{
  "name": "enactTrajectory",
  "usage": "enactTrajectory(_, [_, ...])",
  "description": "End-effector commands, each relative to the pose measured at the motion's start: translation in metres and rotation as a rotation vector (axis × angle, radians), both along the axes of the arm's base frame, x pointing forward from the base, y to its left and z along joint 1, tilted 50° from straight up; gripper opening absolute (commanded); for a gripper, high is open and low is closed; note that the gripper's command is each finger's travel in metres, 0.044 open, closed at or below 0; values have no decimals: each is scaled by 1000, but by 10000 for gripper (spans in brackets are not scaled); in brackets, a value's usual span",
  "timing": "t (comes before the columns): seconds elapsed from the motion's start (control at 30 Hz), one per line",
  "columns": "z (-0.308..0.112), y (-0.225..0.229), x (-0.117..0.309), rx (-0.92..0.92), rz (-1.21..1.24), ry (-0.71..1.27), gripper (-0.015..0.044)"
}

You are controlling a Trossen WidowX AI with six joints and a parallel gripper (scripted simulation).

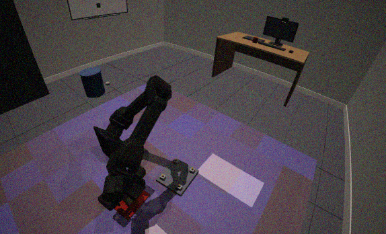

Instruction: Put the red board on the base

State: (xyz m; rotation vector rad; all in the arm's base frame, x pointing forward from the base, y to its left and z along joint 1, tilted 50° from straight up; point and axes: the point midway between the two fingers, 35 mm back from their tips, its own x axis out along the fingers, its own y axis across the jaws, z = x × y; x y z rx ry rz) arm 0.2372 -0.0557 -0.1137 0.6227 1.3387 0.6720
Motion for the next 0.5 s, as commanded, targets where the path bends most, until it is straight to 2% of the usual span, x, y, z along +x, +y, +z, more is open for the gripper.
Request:
enactTrajectory(0.0, [-1,4,-1,7,-3,5,414])
enactTrajectory(0.3, [-1,4,-1,7,-3,5,177])
enactTrajectory(0.47, [-1,4,-1,7,-3,5,144])
